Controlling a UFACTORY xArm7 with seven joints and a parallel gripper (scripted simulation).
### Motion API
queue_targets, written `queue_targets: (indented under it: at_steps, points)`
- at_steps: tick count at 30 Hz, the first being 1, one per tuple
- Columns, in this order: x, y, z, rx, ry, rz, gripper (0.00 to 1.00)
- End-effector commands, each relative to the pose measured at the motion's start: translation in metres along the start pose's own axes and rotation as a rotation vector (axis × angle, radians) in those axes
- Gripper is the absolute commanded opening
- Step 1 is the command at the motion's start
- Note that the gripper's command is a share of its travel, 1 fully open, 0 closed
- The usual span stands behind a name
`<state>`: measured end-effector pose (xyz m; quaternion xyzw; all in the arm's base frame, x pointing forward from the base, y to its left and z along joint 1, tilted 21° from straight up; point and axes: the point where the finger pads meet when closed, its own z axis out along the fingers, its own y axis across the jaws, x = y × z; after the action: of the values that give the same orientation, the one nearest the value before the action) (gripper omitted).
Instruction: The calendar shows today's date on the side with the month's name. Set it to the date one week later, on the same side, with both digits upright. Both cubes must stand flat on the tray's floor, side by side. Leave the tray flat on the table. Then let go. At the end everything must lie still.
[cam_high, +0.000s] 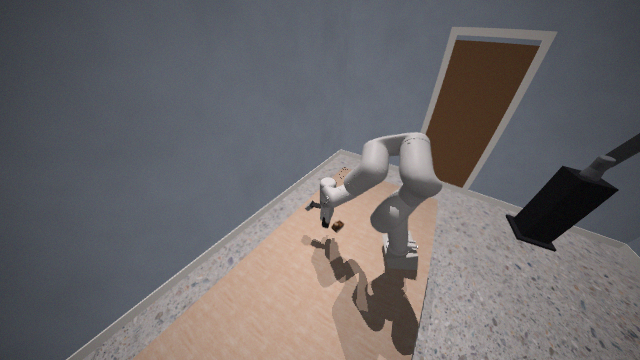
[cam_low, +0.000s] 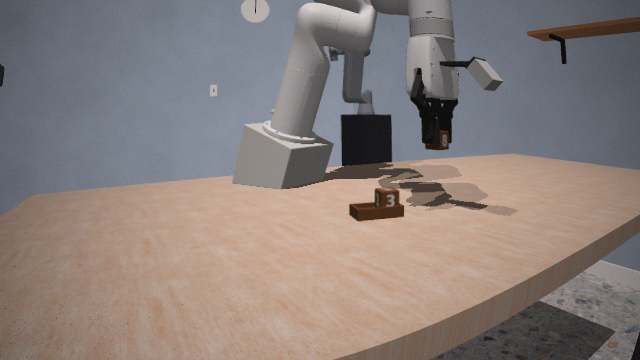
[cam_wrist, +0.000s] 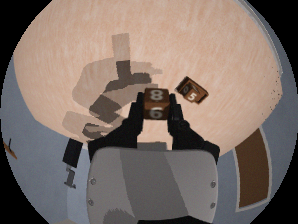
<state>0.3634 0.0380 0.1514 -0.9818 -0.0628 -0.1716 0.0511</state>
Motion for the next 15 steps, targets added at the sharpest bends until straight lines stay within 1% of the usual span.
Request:
queue_targets:
  at_steps: [1, 6, 8, 12, 15]
  points:
    - [0.0012, 0.0001, -0.0018, -0.001, 0.003, -0.011, 0.27]
    - [0.0013, 0.0001, -0.0027, -0.001, 0.003, -0.104, 0.27]
    - [0.0013, 0.0001, -0.0027, -0.001, 0.003, -0.104, 0.27]
    - [0.0016, 0.0, -0.0041, -0.002, 0.005, -0.272, 0.27]
    - [0.0017, 0.0, -0.0046, -0.003, 0.005, -0.331, 0.27]
